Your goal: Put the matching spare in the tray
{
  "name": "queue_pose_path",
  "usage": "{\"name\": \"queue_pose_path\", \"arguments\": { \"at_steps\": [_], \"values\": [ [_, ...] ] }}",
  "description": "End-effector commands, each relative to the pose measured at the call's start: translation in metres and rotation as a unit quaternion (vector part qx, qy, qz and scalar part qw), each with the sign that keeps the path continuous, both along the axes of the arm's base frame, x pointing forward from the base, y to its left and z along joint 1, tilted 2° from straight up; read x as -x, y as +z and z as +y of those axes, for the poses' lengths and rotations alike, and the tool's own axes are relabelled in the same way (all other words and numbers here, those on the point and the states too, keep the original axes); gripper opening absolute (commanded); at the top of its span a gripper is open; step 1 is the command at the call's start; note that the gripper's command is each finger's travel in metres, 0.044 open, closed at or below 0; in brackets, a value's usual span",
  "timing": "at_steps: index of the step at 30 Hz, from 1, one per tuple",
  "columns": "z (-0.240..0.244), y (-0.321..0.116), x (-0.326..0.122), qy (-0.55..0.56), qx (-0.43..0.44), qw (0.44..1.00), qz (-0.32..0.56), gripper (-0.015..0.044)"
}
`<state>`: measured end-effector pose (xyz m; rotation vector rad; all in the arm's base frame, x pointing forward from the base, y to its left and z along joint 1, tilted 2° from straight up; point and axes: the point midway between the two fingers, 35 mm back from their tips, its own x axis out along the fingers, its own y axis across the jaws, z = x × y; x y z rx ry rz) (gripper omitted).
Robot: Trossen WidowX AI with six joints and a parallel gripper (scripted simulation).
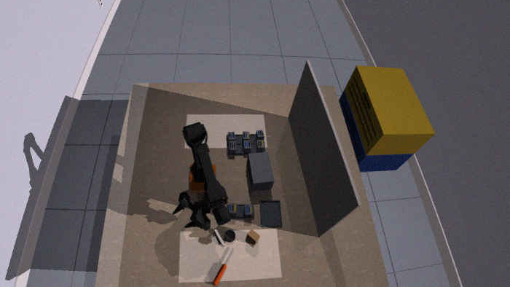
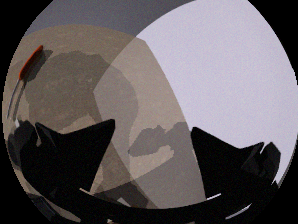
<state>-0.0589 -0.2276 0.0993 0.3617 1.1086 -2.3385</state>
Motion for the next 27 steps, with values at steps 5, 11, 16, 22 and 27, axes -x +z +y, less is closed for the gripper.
{"name": "queue_pose_path", "arguments": {
  "at_steps": [5,11,16,22,27],
  "values": [
    [0.0,0.0,0.0,0.0,0.0,1.0,0.0,0.044],
    [-0.016,0.003,-0.031,0.054,-0.024,0.998,-0.03,0.044],
    [-0.034,0.012,-0.099,0.161,-0.079,0.981,-0.079,0.044],
    [-0.031,0.031,-0.198,0.315,-0.175,0.926,-0.114,0.044],
    [-0.001,0.047,-0.274,0.431,-0.248,0.858,-0.129,0.044]
  ]
}}
